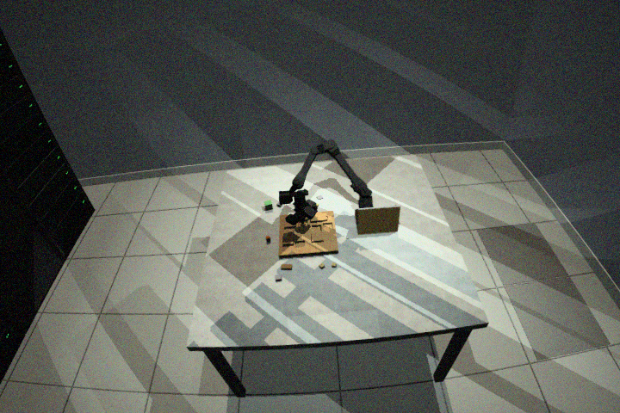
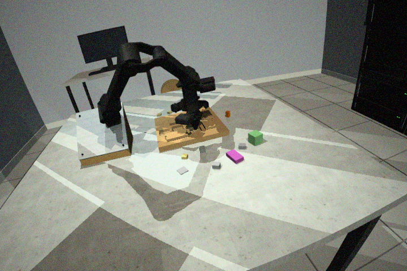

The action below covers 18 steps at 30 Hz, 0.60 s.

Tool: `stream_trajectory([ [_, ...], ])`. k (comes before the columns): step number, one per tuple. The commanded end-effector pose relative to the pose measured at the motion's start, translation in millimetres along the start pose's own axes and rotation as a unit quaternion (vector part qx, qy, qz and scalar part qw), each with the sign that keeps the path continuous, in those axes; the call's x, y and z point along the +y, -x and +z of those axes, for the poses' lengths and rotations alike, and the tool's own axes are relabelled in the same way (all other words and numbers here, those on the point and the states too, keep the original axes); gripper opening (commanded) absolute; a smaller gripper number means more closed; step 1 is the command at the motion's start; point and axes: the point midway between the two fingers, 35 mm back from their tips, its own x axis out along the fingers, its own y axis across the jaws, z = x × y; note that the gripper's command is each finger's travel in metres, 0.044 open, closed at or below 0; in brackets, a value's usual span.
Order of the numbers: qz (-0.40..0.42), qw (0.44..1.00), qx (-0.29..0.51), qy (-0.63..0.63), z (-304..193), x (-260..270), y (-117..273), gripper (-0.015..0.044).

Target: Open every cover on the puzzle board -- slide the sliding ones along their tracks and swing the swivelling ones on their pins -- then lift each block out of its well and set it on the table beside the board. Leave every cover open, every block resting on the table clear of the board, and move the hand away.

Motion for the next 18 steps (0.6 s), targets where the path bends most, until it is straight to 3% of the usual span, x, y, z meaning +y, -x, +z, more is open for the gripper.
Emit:
stream_trajectory([
  [1, 0.003, 1.0, -0.002, 0.002, 0.7, 1.8, -1.9, 0.0],
  [13, 0.002, 1.0, -0.001, -0.001, 0.4, 0.4, 8.9, 0.0],
  [18, 0.001, 1.0, -0.002, 0.001, 0.5, -0.8, 25.5, 0.0131],
])
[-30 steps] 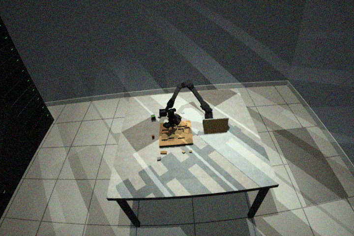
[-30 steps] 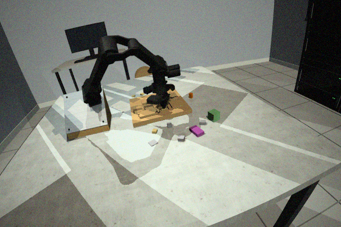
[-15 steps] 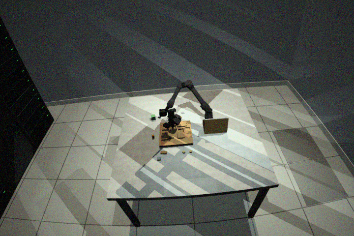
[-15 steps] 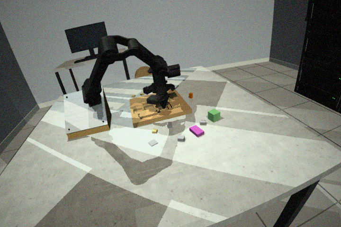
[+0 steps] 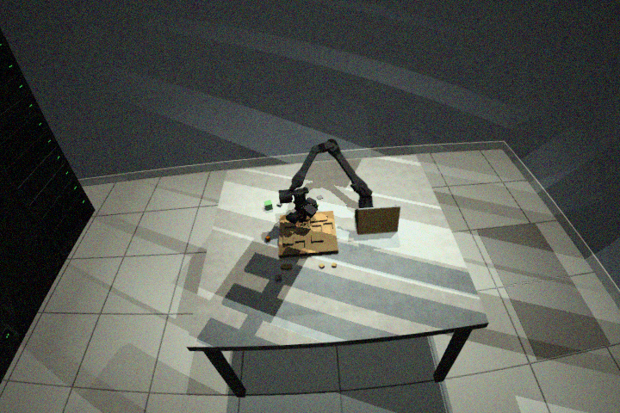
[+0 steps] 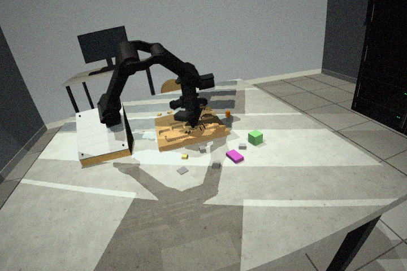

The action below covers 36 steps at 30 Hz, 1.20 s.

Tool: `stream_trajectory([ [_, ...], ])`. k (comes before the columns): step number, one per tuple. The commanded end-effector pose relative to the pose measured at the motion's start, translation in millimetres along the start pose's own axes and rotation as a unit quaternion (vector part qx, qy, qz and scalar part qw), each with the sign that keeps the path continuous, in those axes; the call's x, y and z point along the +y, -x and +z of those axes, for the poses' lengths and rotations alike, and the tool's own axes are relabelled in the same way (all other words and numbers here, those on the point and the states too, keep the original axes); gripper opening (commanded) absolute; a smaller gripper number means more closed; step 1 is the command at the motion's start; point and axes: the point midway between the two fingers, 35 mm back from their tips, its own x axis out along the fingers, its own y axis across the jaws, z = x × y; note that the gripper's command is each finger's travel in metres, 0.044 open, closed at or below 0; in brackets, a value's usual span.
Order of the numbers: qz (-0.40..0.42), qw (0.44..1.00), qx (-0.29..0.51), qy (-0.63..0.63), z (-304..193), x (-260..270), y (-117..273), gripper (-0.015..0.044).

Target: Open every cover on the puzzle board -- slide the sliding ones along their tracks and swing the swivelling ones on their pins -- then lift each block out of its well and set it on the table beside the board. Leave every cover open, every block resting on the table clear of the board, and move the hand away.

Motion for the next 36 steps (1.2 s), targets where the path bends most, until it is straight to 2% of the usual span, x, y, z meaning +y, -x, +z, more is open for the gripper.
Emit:
stream_trajectory([
  [1, -0.004, 1.0, 0.001, -0.005, -2.1, -1.8, 17.8, 0.0144],
  [8, -0.003, 1.0, 0.001, -0.008, -1.7, -0.1, 49.7, 0.0144],
  [23, -0.002, 1.0, 0.001, -0.008, -2.1, 0.8, 14.5, 0.0144],
  [36, -0.002, 1.0, 0.001, -0.008, -2.1, 0.2, 14.0, 0.0144],
])
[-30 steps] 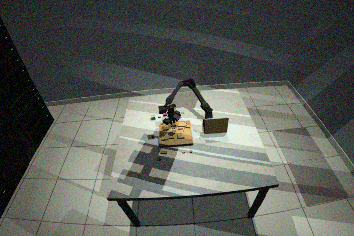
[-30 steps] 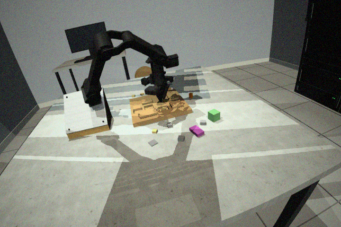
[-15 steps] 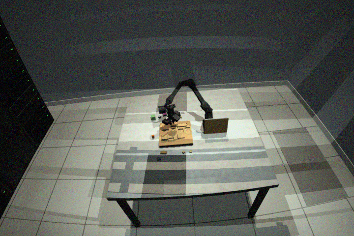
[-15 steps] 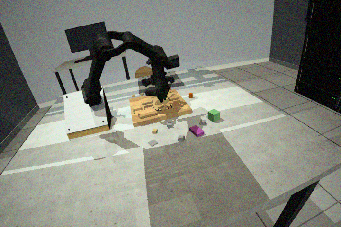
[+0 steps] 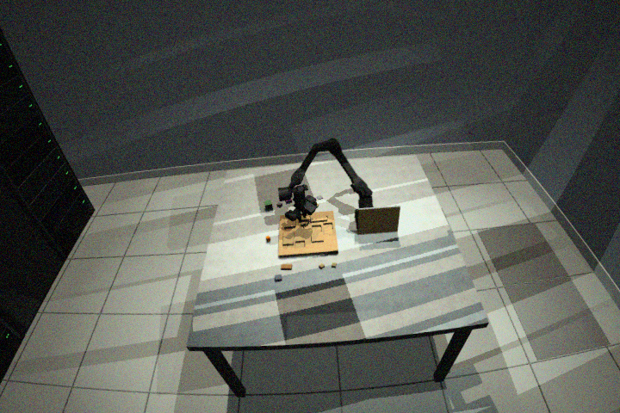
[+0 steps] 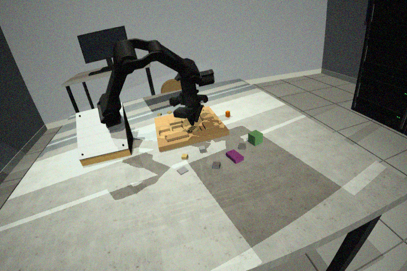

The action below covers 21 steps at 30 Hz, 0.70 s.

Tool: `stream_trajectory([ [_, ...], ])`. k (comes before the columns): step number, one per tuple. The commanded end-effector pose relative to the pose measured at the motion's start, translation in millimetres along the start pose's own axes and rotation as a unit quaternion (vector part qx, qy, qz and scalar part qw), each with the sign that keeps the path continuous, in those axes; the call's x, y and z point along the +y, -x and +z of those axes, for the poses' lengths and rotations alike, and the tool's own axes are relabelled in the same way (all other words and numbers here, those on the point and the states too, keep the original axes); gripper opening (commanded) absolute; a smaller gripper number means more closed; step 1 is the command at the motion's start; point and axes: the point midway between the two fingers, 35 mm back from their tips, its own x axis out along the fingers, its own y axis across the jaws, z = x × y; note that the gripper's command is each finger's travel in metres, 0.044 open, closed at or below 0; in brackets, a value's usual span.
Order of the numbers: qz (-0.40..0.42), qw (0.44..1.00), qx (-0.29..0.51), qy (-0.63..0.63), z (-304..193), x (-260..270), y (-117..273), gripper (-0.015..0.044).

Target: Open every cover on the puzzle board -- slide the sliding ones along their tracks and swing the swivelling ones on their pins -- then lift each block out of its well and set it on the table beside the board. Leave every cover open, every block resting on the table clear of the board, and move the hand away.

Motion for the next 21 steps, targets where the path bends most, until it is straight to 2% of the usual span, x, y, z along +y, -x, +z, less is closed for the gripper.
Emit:
stream_trajectory([
  [1, 0.001, 1.0, 0.001, 0.003, 0.2, -0.1, -0.6, 0.0144],
  [9, 0.001, 1.0, 0.001, -0.005, 0.2, -0.1, -0.6, 0.0144],
  [21, 0.001, 0.996, 0.001, -0.09, 0.1, -0.1, -0.6, 0.0144],
])
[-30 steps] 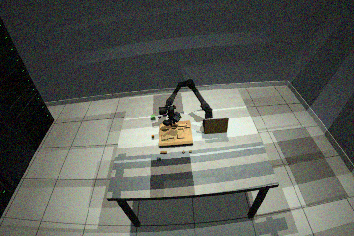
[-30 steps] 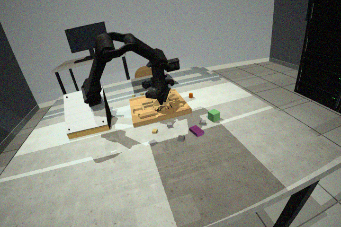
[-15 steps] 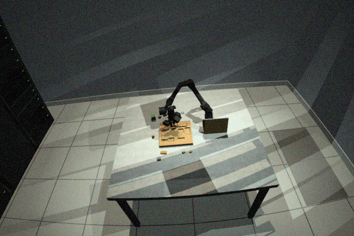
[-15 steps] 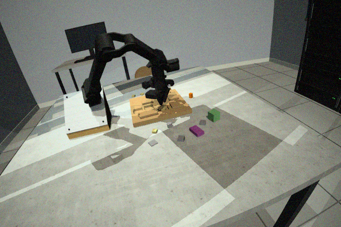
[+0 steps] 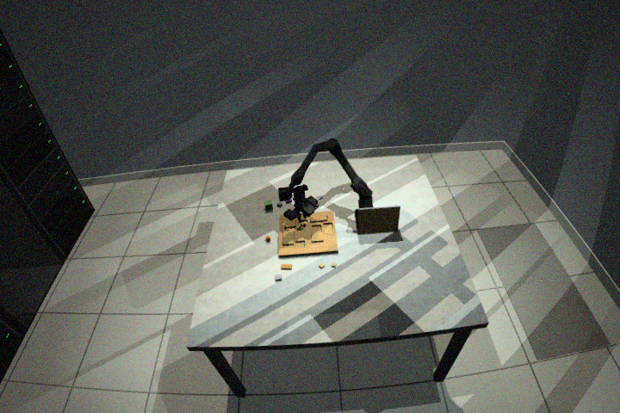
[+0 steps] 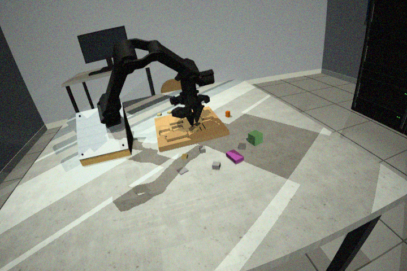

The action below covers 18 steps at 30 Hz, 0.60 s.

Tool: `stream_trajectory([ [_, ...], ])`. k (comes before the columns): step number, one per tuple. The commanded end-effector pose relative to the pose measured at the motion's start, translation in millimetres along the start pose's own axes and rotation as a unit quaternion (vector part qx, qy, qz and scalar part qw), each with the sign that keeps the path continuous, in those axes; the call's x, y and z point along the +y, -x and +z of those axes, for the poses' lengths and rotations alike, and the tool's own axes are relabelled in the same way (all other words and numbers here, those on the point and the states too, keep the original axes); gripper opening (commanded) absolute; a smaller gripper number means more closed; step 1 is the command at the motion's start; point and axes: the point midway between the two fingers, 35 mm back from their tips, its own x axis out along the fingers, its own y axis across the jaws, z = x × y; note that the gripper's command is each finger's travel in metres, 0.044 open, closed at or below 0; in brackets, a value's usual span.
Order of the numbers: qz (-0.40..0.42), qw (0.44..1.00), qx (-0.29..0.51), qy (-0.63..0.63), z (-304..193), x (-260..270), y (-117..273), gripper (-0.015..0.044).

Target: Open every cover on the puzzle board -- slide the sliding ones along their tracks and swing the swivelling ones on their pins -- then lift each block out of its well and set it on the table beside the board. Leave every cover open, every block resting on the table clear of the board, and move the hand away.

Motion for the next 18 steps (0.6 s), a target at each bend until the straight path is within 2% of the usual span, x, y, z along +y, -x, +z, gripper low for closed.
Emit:
stream_trajectory([
  [1, 0.001, 1.0, 0.001, -0.028, -0.4, 0.2, -0.3, 0.0144],
  [18, 0.001, 0.988, 0.001, -0.154, -0.5, 0.1, -0.3, 0.0144],
])
